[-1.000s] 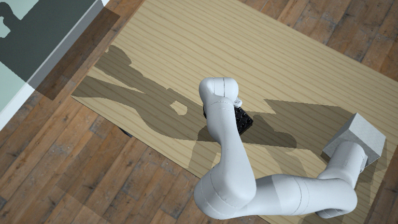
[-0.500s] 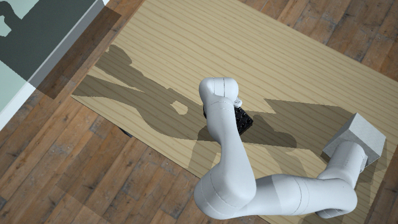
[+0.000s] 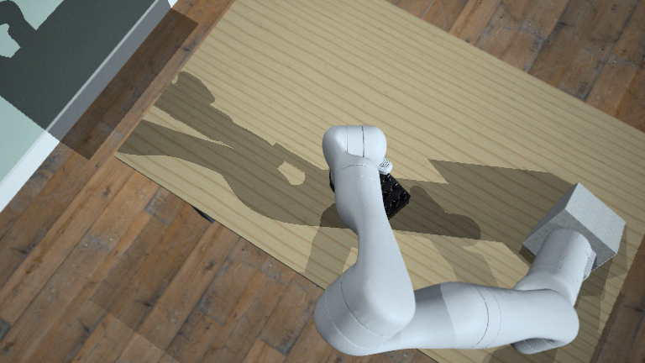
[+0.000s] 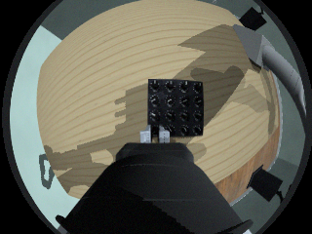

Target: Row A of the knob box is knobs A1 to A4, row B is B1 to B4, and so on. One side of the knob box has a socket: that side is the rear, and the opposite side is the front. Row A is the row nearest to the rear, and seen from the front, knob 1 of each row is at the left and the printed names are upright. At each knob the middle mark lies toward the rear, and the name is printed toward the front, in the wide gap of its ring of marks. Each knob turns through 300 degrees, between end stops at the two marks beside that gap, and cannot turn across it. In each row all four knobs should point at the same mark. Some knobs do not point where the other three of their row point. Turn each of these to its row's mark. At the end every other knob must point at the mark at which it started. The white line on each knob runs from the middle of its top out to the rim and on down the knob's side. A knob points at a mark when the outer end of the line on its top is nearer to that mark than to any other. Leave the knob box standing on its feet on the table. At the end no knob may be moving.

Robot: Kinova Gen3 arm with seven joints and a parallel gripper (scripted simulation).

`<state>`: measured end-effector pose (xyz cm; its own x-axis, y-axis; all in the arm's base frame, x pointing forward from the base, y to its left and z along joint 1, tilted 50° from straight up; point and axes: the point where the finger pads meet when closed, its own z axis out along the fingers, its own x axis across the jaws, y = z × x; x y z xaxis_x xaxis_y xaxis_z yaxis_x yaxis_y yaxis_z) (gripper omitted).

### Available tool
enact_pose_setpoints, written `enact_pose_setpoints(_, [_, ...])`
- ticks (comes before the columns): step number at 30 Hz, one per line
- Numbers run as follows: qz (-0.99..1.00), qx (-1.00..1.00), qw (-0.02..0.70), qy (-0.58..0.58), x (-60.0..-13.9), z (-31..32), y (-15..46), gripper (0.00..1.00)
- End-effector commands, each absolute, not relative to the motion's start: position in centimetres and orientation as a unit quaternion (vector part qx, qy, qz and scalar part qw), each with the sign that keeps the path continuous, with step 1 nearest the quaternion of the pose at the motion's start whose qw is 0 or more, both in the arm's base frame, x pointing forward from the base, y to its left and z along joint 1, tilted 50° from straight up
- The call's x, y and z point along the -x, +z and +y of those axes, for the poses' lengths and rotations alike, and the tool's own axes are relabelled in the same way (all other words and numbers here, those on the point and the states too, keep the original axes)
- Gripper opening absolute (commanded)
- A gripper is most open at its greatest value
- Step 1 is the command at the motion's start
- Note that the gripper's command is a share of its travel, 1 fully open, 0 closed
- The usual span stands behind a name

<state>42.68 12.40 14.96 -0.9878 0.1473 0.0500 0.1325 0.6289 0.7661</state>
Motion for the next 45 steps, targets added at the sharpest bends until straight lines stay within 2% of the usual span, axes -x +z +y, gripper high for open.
enact_pose_setpoints(1, [0.902,-0.078,0.009,0.424,-42.72,12.33,14.99,0.3])
enact_pose_setpoints(45, [0.902,-0.086,0.006,0.424,-42.72,12.33,14.99,0.3])
